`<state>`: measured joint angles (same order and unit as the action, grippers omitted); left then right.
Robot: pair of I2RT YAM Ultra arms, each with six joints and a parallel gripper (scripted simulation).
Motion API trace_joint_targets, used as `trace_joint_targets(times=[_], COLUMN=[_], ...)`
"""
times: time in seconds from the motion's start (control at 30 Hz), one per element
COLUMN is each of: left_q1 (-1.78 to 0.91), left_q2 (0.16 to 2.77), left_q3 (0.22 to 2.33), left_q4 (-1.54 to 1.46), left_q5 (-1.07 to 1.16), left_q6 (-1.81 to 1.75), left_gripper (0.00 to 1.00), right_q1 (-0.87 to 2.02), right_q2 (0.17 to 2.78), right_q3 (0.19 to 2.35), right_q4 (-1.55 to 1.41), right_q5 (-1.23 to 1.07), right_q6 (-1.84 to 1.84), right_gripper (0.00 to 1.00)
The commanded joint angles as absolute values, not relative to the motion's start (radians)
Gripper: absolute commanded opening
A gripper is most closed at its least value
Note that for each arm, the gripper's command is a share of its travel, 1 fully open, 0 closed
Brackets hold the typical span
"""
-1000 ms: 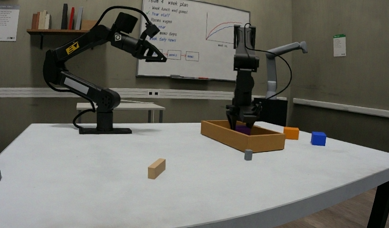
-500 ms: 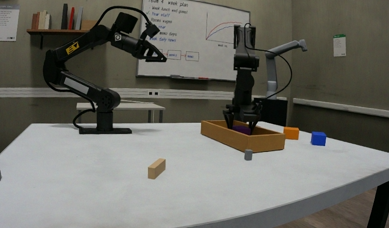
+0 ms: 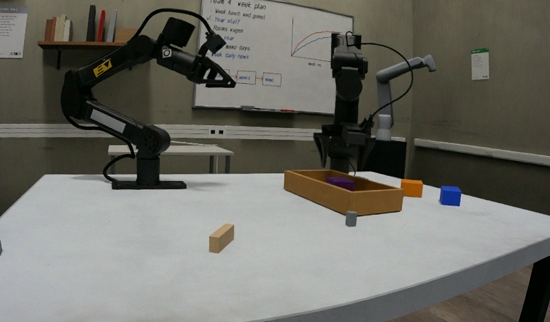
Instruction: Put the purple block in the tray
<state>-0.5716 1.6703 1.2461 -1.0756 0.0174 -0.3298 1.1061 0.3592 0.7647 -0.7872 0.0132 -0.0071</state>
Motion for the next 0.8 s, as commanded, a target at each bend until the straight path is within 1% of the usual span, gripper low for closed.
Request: trace_joint_targets(times=[0.0,0.13,0.5,0.63,0.77], left_q1=[-0.568,-0.574,-0.603,-0.603,-0.6], left_q2=[1.622,1.588,1.233,1.146,1.116], left_q3=[1.259,1.223,0.992,0.944,0.928], left_q4=[-1.103,-1.079,-0.969,-0.953,-0.948], left_q5=[-0.001,-0.007,0.003,0.01,0.015], left_q6=[-0.282,-0.249,-0.067,-0.028,-0.015], left_gripper=[1.0,1.0,1.0,1.0,1.0], right_q1=[1.097,1.097,1.097,1.097,1.097], right_q2=[0.347,0.347,0.347,0.347,0.347], right_q3=[0.768,0.768,0.768,0.768,0.768], right_q4=[-0.784,-0.784,-0.784,-0.784,-0.784], right_q5=[0.007,0.007,0.007,0.007,0.007], right_q6=[-0.01,-0.01,-0.01,-0.01,-0.01], right_gripper=[1.0,1.0,1.0,1.0,1.0])
